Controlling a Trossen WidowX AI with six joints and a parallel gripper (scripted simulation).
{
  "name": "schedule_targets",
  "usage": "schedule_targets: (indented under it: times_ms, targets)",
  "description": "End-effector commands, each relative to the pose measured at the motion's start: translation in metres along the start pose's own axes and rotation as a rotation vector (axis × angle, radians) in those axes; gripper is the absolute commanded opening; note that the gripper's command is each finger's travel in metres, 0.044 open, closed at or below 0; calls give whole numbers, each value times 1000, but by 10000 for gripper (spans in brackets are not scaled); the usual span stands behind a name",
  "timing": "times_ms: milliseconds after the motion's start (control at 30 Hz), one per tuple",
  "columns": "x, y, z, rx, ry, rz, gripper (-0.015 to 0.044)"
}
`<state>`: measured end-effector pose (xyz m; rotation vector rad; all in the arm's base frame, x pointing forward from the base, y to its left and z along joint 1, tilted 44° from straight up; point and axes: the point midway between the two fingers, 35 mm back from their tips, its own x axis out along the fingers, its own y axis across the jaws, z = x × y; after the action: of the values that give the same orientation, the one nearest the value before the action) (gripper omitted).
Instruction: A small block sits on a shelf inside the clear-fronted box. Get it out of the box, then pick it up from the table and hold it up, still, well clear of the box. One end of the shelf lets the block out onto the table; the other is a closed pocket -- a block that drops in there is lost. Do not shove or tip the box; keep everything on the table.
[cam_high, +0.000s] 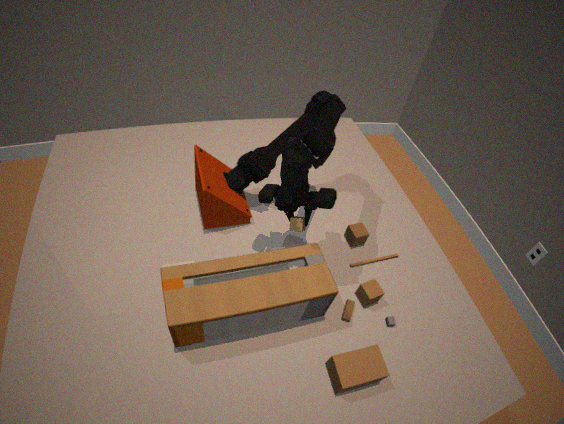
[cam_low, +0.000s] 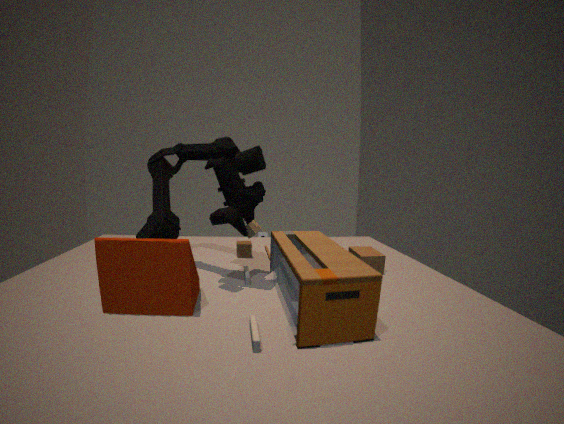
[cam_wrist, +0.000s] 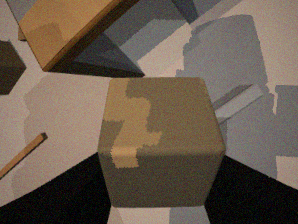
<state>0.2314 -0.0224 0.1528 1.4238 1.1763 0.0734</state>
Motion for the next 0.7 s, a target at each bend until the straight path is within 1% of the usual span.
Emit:
schedule_targets:
  times_ms: [0,667]
  targets:
    - [-4,3,1,181,5,15,0]
    - [-19,8,-1,997,43,51,0]
